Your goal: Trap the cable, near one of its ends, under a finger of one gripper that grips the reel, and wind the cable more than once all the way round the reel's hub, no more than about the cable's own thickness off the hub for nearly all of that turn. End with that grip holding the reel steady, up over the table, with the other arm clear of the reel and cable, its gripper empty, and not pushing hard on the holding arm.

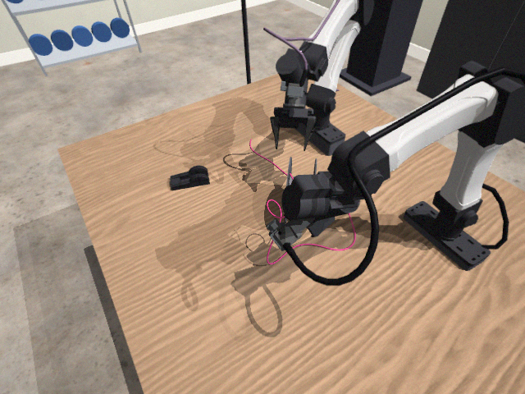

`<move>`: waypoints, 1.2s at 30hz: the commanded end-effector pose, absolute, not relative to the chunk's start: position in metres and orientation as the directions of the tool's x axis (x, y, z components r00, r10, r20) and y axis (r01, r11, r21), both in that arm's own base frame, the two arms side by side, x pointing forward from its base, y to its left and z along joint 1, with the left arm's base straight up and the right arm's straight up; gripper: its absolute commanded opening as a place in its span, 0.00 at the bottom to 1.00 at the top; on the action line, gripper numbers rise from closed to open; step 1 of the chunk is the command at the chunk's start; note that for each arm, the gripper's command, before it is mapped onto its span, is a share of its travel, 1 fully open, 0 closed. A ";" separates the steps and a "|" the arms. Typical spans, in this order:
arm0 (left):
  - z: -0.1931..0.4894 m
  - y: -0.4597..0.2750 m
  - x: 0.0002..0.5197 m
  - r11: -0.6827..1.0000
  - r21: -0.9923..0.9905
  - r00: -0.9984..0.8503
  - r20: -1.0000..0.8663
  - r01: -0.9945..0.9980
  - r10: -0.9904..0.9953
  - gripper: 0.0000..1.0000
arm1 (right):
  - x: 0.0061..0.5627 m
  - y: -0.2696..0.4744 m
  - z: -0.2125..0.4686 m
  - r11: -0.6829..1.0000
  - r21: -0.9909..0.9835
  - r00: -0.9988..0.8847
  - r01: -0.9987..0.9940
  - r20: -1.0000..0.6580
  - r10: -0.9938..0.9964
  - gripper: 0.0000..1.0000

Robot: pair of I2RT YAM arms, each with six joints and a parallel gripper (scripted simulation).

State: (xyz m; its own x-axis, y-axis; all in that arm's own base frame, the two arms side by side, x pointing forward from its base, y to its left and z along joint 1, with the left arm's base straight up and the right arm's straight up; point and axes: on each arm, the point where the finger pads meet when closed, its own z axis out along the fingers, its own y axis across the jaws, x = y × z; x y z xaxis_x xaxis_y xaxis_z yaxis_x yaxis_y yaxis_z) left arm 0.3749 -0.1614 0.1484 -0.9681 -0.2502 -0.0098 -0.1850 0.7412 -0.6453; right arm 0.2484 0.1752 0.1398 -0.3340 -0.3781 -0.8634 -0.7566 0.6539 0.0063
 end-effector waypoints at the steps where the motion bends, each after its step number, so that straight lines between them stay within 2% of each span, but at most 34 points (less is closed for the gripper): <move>1: 0.148 -0.141 0.382 0.744 -0.645 -0.976 0.015 -0.175 -0.216 0.00 | 0.249 0.179 0.150 0.638 -0.005 -0.312 -0.770 -0.870 -0.383 0.75; 20: 0.147 -0.073 0.419 0.742 -0.647 -0.976 0.018 -0.177 -0.218 0.00 | 0.249 0.179 0.150 0.638 -0.005 -0.312 -0.770 -0.870 -0.383 0.75; 36: 0.148 -0.076 0.424 0.744 -0.647 -0.979 0.018 -0.167 -0.204 0.00 | 0.249 0.179 0.150 0.638 -0.005 -0.312 -0.770 -0.870 -0.383 0.75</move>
State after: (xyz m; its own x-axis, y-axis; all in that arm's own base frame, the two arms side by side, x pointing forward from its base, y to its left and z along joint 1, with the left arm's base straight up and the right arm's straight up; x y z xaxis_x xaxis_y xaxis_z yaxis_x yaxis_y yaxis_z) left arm 0.4248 -0.0706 0.1479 -0.9749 -0.2225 -0.0041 -0.1690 0.7522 -0.6369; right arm 0.2484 0.1752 0.1398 -0.3340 -0.3781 -0.8634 -0.7566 0.6539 0.0063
